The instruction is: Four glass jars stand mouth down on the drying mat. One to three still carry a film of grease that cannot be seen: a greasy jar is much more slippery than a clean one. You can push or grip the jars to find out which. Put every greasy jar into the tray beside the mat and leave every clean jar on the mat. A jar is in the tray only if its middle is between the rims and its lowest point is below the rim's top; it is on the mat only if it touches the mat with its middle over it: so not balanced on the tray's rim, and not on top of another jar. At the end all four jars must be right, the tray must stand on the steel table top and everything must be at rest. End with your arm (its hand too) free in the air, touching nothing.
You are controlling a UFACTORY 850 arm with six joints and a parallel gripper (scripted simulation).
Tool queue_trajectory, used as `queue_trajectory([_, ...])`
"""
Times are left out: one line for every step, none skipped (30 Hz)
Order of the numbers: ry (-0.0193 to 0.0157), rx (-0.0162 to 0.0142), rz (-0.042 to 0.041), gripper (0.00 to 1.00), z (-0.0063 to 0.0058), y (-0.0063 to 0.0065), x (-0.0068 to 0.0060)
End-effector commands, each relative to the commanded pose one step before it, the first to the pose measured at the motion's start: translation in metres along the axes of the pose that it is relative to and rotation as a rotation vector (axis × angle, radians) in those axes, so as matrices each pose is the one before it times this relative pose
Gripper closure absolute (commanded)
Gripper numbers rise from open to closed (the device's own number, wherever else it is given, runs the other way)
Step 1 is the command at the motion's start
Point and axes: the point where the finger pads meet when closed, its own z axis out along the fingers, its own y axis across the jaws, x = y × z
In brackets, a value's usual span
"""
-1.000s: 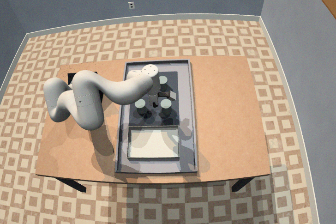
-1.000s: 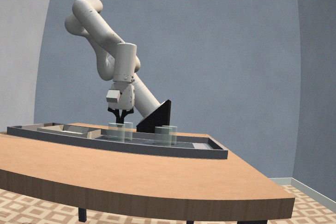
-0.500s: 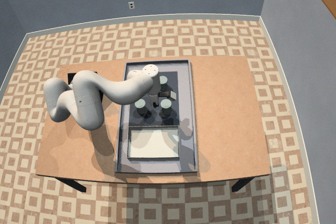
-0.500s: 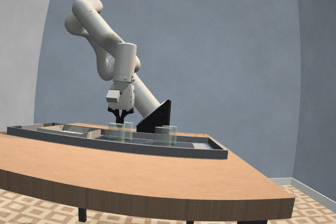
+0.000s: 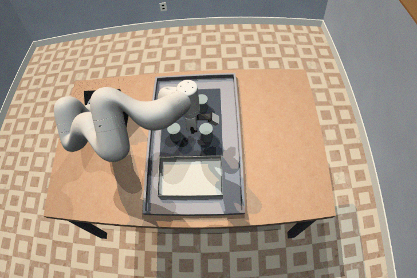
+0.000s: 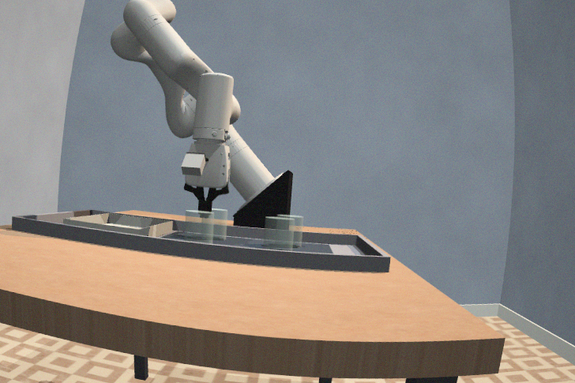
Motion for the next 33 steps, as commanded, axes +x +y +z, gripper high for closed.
queue_trajectory([0.00136, 0.00024, 0.00046, 1.0, -0.00061, -0.00002, 0.00112])
queue_trajectory([0.0, 0.0, 0.0, 1.0, 0.0, 0.0, 0.00013])
queue_trajectory([0.0, 0.0, 0.0, 1.0, 0.0, 0.0, 0.00013])
queue_trajectory([0.0, 0.0, 0.0, 1.0, 0.0, 0.0, 0.00013])
queue_trajectory([0.0, 0.0, 0.0, 1.0, 0.0, 0.0, 0.00013])
queue_trajectory([0.0, 0.0, 0.0, 1.0, 0.0, 0.0, 0.0])
queue_trajectory([0.0, 0.0, 0.0, 1.0, 0.0, 0.0, 0.0])
queue_trajectory([0.0, 0.0, 0.0, 1.0, 0.0, 0.0, 0.00013])
queue_trajectory([0.0, 0.0, 0.0, 1.0, 0.0, 0.0, 0.00013])
queue_trajectory([0.0, 0.0, 0.0, 1.0, 0.0, 0.0, 0.00013])
queue_trajectory([0.0, 0.0, 0.0, 1.0, 0.0, 0.0, 0.00013])
queue_trajectory([0.0, 0.0, 0.0, 1.0, 0.0, 0.0, 0.00013])
queue_trajectory([0.0, 0.0, 0.0, 1.0, 0.0, 0.0, 0.00013])
queue_trajectory([0.0, 0.0, 0.0, 1.0, 0.0, 0.0, 0.00013])
queue_trajectory([0.0, 0.0, 0.0, 1.0, 0.0, 0.0, 0.00013])
queue_trajectory([0.0, 0.0, 0.0, 1.0, 0.0, 0.0, 0.00013])
queue_trajectory([0.0, 0.0, 0.0, 1.0, 0.0, 0.0, 0.00013])
queue_trajectory([0.0, 0.0, 0.0, 1.0, 0.0, 0.0, 0.00013])
queue_trajectory([0.0, 0.0, 0.0, 1.0, 0.0, 0.0, 0.00013])
queue_trajectory([0.0, 0.0, 0.0, 1.0, 0.0, 0.0, 0.00013])
queue_trajectory([0.0, 0.0, 0.0, 1.0, 0.0, 0.0, 0.00013])
queue_trajectory([0.0, 0.0, 0.0, 1.0, 0.0, 0.0, 0.00013])
queue_trajectory([0.0, 0.0, 0.0, 1.0, 0.0, 0.0, 0.0])
queue_trajectory([0.0, 0.0, 0.0, 1.0, 0.0, 0.0, 0.0])
queue_trajectory([0.0, 0.0, 0.0, 1.0, 0.0, 0.0, 0.00013])
queue_trajectory([0.0, 0.0, 0.0, 1.0, 0.0, 0.0, 0.00013])
queue_trajectory([0.0, 0.0, 0.0, 1.0, 0.0, 0.0, 0.00013])
queue_trajectory([0.0, 0.0, 0.0, 1.0, 0.0, 0.0, 0.00013])
queue_trajectory([0.0, 0.0, 0.0, 1.0, 0.0, 0.0, 0.00013])
queue_trajectory([0.0, 0.0, 0.0, 1.0, 0.0, 0.0, 0.00013])
queue_trajectory([0.0, 0.0, 0.0, 1.0, 0.0, 0.0, 0.00013])
queue_trajectory([0.0, 0.0, 0.0, 1.0, 0.0, 0.0, 0.00013])
queue_trajectory([0.0, 0.0, 0.0, 1.0, 0.0, 0.0, 0.00013])
